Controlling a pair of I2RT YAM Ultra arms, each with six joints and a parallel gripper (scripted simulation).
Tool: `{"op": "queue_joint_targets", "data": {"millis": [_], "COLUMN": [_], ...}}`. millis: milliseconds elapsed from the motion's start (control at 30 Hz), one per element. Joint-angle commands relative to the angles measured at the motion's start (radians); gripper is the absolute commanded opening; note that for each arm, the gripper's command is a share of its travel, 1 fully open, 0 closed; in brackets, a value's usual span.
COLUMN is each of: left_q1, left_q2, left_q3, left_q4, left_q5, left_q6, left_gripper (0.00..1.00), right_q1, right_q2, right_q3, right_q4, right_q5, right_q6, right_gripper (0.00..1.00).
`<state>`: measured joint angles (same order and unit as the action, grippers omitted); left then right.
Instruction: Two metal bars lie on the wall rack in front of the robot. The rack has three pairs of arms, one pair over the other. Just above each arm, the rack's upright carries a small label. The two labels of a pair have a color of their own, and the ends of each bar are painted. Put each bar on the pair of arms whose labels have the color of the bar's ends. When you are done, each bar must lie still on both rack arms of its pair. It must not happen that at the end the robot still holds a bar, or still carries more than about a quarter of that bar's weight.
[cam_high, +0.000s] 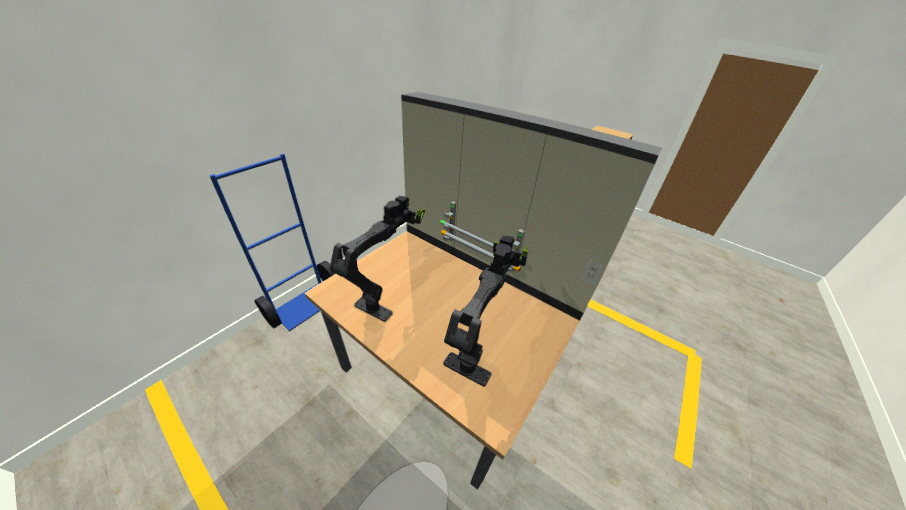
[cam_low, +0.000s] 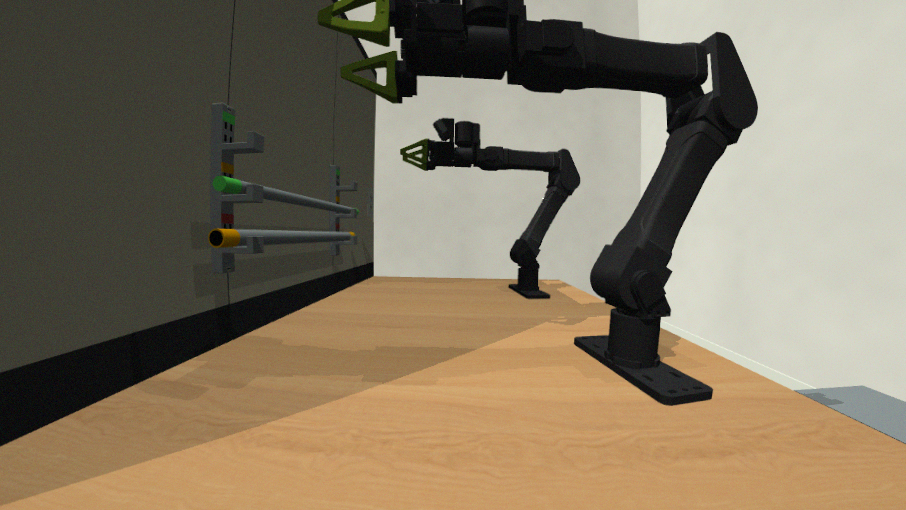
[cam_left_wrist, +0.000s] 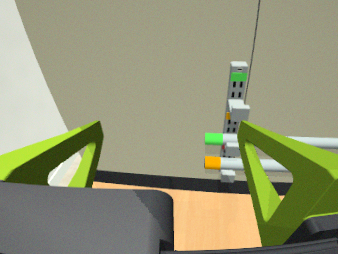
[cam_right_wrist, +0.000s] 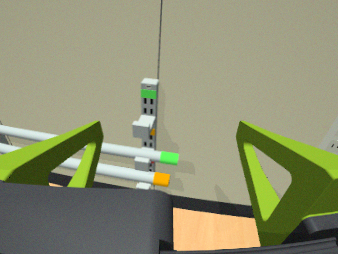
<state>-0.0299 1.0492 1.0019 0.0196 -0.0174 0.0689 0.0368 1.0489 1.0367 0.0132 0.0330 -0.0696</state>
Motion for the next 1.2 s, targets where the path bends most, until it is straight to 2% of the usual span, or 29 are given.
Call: {"op": "queue_joint_targets", "data": {"millis": [0,1167], "left_q1": [-0.022,-0.166], "left_q2": [-0.016,-0.032], "left_q3": [-0.025,-0.191], "left_q4": [0.033,0.205], "left_q5": [-0.023,-0.127], "left_q6": [0.063,0.469], "left_gripper": [1.00,1.00], "right_q1": [0.023,0.203], "right_q2": [-0.008,-0.007], "right_q3": [-0.037,-0.160], "right_q4": [0.007,0.113], "right_q5": [0.034,0.250], "right_q6": [-0.062,-0.457], "right_gripper": [1.00,1.00]}}
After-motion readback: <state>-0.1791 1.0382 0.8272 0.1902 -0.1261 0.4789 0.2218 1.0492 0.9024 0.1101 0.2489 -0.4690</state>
